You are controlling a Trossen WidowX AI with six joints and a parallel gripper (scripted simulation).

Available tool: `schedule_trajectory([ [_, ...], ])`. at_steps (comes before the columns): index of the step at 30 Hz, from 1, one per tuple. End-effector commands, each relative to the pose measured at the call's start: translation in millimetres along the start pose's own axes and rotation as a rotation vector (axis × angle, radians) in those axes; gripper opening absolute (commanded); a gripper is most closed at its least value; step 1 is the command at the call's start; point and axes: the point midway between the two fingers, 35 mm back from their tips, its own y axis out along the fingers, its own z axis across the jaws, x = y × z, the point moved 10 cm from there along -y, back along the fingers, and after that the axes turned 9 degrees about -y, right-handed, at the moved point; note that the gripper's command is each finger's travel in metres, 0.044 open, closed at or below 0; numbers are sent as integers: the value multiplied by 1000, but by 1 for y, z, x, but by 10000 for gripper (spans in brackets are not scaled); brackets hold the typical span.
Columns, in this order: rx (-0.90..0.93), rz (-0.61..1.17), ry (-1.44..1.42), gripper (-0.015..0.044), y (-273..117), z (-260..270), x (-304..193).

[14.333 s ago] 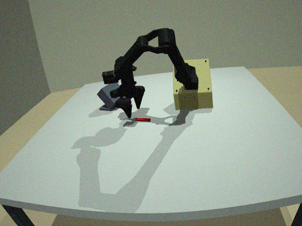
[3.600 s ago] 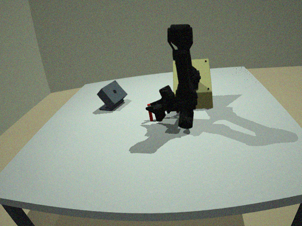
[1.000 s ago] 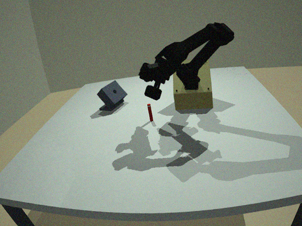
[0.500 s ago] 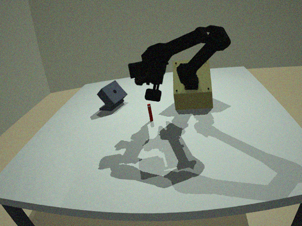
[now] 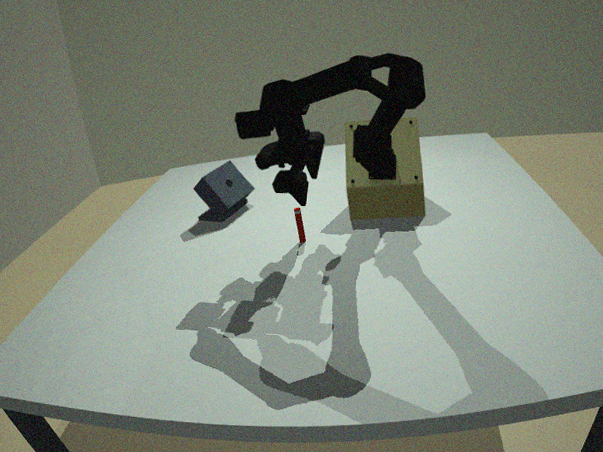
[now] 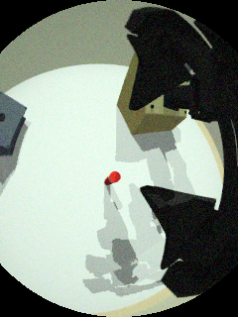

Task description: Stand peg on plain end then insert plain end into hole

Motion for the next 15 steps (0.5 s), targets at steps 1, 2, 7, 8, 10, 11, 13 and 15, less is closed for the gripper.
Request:
schedule_trajectory([
  [1,109,5,15,440,-4,-7,10],
  [2,141,4,21,440,-5,-10,12],
  [7,283,-21,48,440,-10,-22,24],
  [8,288,-23,49,440,-10,-23,24],
  [10,288,-23,49,440,-10,-23,24],
  [11,288,-23,49,440,-10,-23,24],
  [13,288,-23,49,440,-10,-23,24],
  [15,288,-23,48,440,-10,-22,24],
])
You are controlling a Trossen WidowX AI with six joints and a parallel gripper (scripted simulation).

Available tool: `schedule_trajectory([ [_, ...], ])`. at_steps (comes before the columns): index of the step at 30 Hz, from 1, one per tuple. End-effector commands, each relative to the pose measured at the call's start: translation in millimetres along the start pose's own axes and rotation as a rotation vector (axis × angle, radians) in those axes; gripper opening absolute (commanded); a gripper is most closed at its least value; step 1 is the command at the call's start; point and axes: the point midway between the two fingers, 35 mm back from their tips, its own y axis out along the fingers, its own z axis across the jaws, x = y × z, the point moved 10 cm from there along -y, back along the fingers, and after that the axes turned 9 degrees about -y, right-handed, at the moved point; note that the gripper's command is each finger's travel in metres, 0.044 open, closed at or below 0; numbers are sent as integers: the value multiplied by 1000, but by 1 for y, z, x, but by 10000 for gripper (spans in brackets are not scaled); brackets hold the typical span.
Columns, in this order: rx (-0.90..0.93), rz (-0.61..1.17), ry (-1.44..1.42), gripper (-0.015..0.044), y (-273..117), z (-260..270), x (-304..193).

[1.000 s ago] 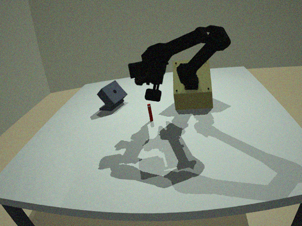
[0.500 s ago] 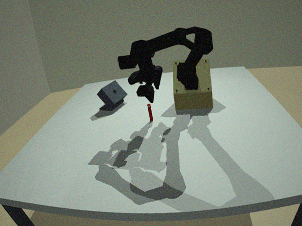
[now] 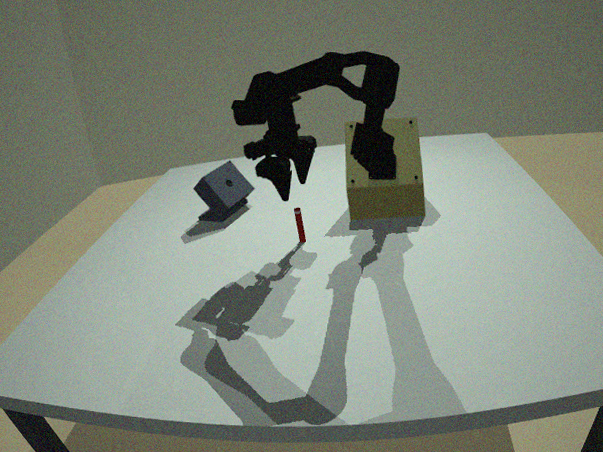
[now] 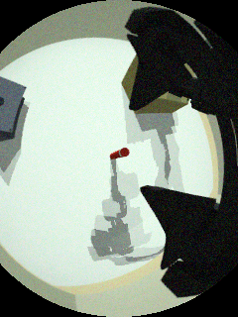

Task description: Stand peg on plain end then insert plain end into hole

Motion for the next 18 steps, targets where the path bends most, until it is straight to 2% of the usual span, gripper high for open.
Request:
schedule_trajectory([
  [1,8,-2,-7,440,2,0,1],
  [18,5,-3,-43,440,31,0,2],
])
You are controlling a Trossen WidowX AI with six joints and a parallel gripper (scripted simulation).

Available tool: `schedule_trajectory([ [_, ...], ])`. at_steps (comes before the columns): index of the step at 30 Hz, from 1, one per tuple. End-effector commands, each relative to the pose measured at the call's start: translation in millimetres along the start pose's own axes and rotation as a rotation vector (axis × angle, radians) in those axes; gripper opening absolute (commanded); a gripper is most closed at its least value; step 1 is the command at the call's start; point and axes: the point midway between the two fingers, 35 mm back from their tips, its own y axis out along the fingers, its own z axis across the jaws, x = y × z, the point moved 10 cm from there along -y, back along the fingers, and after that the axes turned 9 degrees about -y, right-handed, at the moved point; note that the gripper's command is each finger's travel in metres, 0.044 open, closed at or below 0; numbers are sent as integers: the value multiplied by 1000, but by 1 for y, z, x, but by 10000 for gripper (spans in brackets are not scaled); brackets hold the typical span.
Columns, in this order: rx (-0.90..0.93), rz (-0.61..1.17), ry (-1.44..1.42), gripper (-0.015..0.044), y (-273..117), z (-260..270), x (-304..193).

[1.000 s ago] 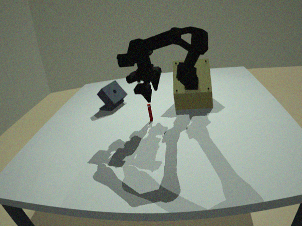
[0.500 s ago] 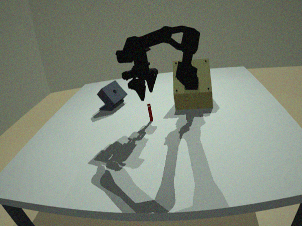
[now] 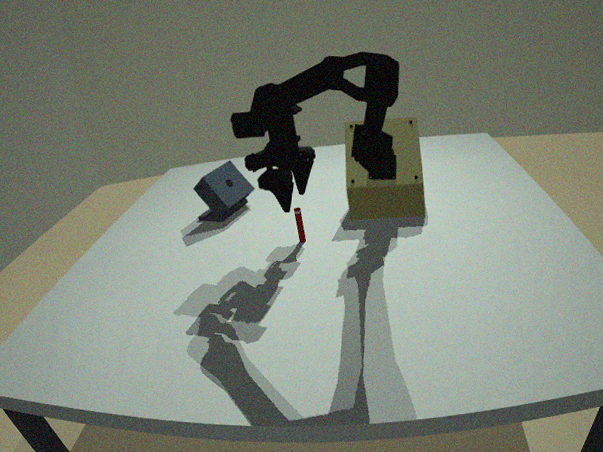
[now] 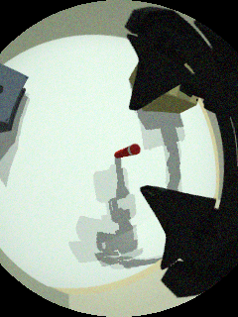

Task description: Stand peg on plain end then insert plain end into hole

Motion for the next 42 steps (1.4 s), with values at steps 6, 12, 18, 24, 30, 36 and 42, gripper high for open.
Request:
schedule_trajectory([
  [6,4,5,5,440,15,-1,0],
  [12,3,4,5,440,25,0,0],
  [18,5,4,5,440,35,0,-1],
  [24,7,4,5,440,45,0,-1],
  [30,11,4,5,440,54,1,-3],
  [36,7,-1,-2,387,54,2,-1],
  [42,7,-1,-2,230,54,2,-1],
])
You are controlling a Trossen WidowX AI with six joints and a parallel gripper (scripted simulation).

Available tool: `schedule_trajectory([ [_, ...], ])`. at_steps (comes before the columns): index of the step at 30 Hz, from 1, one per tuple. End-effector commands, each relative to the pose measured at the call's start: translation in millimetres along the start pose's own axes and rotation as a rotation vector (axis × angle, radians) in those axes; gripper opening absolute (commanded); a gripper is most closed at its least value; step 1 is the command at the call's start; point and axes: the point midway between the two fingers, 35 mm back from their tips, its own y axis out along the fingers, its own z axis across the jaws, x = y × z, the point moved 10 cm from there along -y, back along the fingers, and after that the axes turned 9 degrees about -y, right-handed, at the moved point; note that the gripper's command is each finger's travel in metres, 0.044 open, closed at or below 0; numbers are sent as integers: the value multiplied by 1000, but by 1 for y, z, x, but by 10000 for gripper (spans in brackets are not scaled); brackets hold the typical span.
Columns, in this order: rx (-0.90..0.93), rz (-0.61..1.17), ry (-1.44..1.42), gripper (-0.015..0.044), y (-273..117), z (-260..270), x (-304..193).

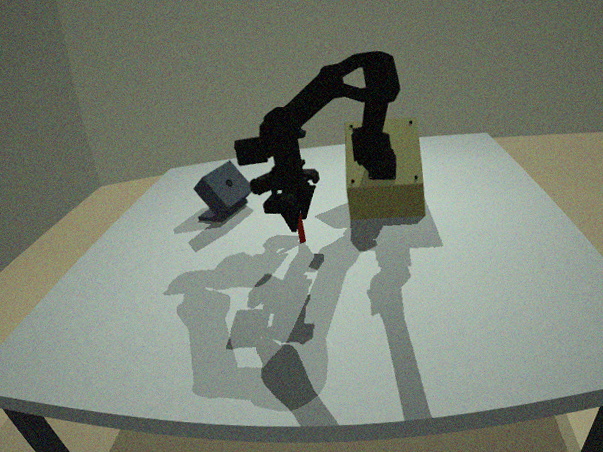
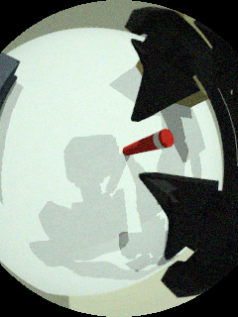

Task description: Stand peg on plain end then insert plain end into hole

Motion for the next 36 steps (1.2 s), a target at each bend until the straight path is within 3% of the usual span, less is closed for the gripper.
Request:
schedule_trajectory([
  [1,0,0,-2,204,0,0,0],
  [7,0,0,-2,46,0,0,0],
  [14,0,0,-2,0,-1,0,0],
  [36,-7,5,5,0,-63,-5,5],
])
